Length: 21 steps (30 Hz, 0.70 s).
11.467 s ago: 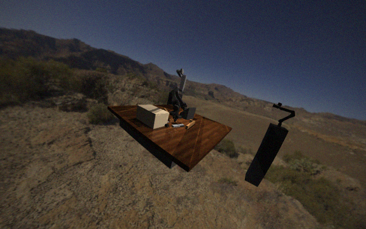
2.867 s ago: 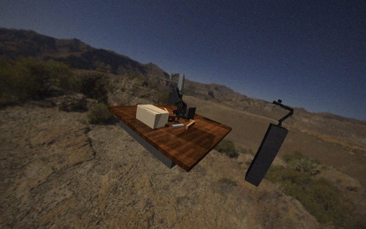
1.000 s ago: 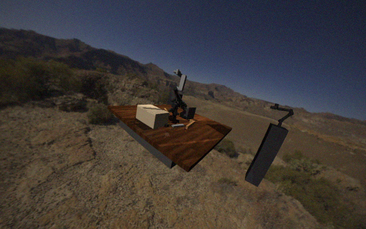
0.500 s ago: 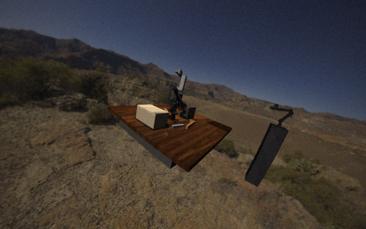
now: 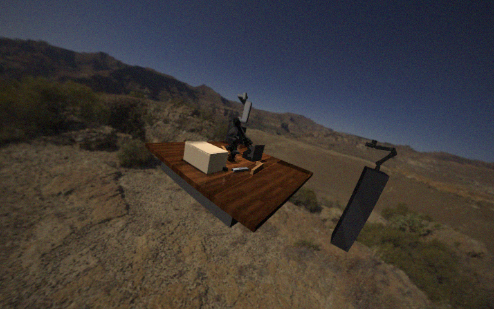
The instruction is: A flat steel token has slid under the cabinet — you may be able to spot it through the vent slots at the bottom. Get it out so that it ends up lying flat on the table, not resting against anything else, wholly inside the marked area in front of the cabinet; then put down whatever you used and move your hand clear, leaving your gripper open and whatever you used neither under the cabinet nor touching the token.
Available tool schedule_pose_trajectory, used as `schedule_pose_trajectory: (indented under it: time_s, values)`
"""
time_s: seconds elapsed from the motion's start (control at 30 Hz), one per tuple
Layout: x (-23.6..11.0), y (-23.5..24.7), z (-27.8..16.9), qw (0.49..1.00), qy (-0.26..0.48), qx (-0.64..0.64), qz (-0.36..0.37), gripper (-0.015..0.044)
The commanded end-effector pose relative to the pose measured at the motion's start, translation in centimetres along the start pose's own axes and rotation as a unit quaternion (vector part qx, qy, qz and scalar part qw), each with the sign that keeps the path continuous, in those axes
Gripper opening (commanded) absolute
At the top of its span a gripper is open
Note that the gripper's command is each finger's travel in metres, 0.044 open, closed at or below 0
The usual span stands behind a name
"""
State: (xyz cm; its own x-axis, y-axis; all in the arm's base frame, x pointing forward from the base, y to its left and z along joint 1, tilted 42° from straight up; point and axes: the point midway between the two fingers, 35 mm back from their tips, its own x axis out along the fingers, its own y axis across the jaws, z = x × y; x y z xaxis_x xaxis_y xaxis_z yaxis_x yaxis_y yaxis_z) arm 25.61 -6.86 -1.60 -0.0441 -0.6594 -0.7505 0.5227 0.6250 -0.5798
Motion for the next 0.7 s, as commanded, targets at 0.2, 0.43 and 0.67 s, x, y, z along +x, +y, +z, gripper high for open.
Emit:
schedule_pose_trajectory:
  time_s: [0.2, 0.43, 0.67]
  values:
    - [-0.1, -1.3, 0.5, 1.000, -0.001, 0.001, 0.000, 0.0000]
    - [-0.1, -2.1, 0.8, 1.000, -0.002, 0.001, 0.000, 0.0000]
    - [-0.1, -2.9, 1.1, 1.000, -0.002, 0.001, -0.001, 0.0000]
